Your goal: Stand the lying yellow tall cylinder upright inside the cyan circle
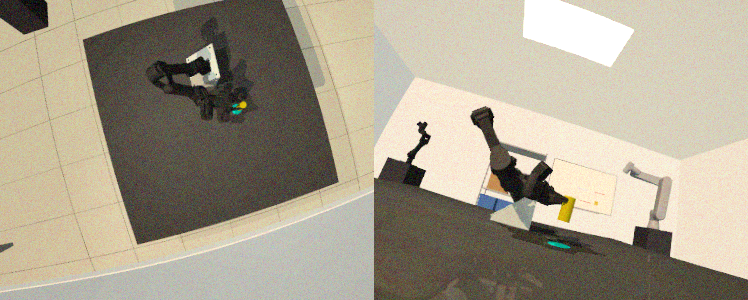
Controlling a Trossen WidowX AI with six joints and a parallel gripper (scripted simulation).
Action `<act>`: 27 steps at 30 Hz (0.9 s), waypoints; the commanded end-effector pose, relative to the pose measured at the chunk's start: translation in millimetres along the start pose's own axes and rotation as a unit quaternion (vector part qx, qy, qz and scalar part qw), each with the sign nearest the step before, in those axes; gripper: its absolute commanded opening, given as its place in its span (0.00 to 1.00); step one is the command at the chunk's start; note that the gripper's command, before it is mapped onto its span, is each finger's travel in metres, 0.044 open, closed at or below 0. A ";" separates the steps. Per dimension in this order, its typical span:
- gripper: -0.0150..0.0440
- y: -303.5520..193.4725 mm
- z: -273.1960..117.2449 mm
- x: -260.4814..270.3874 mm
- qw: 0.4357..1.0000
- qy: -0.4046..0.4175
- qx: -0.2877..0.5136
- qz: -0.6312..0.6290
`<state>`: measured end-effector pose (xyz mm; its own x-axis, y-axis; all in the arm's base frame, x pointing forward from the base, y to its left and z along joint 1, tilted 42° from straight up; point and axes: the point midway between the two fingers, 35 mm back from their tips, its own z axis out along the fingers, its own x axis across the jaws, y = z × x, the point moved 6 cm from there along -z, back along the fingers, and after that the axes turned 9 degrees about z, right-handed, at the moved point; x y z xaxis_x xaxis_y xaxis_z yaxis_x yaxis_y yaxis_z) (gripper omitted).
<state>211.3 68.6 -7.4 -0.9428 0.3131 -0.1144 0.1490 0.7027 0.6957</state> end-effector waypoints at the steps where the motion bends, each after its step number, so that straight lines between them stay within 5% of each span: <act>1: 0.43 -10.2 1.6 -0.6 1.000 0.003 -0.002 0.000; 27: 0.43 -61.7 8.0 -3.0 1.000 0.000 -0.003 0.003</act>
<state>207.0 29.5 -54.7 -0.9408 0.3212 -0.1084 0.1589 0.7003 0.6959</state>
